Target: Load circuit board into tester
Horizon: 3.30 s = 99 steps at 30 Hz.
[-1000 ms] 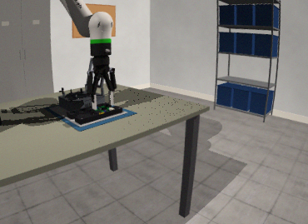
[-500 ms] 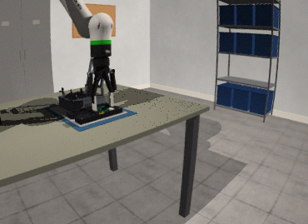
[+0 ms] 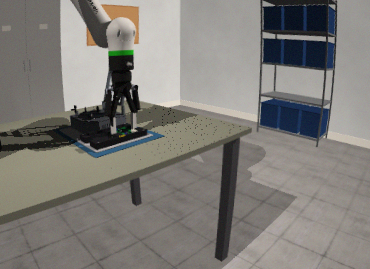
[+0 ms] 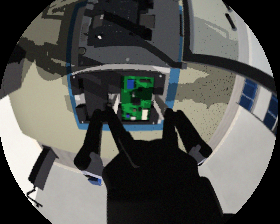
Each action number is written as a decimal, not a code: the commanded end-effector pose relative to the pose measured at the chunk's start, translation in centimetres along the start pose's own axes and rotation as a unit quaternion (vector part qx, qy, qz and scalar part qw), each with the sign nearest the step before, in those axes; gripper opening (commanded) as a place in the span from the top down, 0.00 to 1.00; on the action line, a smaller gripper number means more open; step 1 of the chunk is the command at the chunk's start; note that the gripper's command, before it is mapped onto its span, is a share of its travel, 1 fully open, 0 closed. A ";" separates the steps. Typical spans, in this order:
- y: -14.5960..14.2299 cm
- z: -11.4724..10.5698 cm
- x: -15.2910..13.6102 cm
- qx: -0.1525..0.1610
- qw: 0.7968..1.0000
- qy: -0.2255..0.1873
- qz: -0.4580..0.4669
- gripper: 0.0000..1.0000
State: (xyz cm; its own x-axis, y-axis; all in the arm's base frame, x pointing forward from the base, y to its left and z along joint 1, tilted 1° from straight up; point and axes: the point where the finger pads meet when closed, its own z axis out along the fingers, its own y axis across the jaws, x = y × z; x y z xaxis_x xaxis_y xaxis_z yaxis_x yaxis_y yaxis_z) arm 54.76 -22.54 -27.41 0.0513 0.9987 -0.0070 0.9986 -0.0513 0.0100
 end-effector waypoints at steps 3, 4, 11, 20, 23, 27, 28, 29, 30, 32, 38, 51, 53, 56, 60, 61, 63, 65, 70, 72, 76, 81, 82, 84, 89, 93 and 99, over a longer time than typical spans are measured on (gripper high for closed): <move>0.0 0.2 0.0 0.000 1.000 0.000 0.000 0.42; 0.0 0.2 0.0 0.000 1.000 0.000 0.000 0.42; 0.0 0.2 0.0 0.000 1.000 0.000 0.000 0.42; 0.0 0.2 0.0 0.000 1.000 0.000 0.000 0.42; 0.0 0.2 0.0 0.000 1.000 0.000 0.000 0.42; 0.0 0.2 0.0 0.000 1.000 0.000 0.000 0.42; 0.0 0.2 0.0 0.000 1.000 0.000 0.000 0.42; 0.0 0.2 0.0 0.000 1.000 0.000 0.000 0.42; 0.0 0.2 0.0 0.000 1.000 0.000 0.000 0.42; 0.0 0.2 0.0 0.000 1.000 0.000 0.000 0.42; 0.0 0.2 0.0 0.000 1.000 0.000 0.000 0.42; 0.0 0.2 0.0 0.000 1.000 0.000 0.000 0.46; 0.0 0.2 0.0 0.000 1.000 0.000 0.000 0.46; 0.0 0.2 0.0 0.000 1.000 0.000 0.000 0.46; 0.0 0.2 0.0 0.000 1.000 0.000 0.000 0.46; 0.0 0.2 0.0 0.000 1.000 0.000 0.000 0.46; 0.0 0.2 0.0 0.000 1.000 0.000 0.000 0.49; 0.0 0.2 0.0 0.000 1.000 0.000 0.000 0.49; 0.0 0.2 0.0 0.000 1.000 0.000 0.000 0.49; 0.0 0.2 0.0 0.000 1.000 0.000 0.000 0.49; 0.0 0.2 0.0 0.000 1.000 0.000 0.000 0.51; 0.0 0.2 0.0 0.000 1.000 0.000 0.000 0.51; 0.0 0.2 0.0 0.000 1.000 0.000 0.000 0.51; 0.0 0.2 0.0 0.000 1.000 0.000 0.000 0.51; 0.0 0.2 0.0 0.000 1.000 0.000 0.000 0.53; 0.0 0.2 0.0 0.000 1.000 0.000 0.000 0.53; 0.0 0.2 0.0 0.000 1.000 0.000 0.000 0.53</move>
State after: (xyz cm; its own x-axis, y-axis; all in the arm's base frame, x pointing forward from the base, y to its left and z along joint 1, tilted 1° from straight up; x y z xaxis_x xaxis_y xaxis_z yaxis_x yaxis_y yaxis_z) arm 54.77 -22.54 -27.64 0.0513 0.9987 -0.0071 0.9986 -0.0512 0.0100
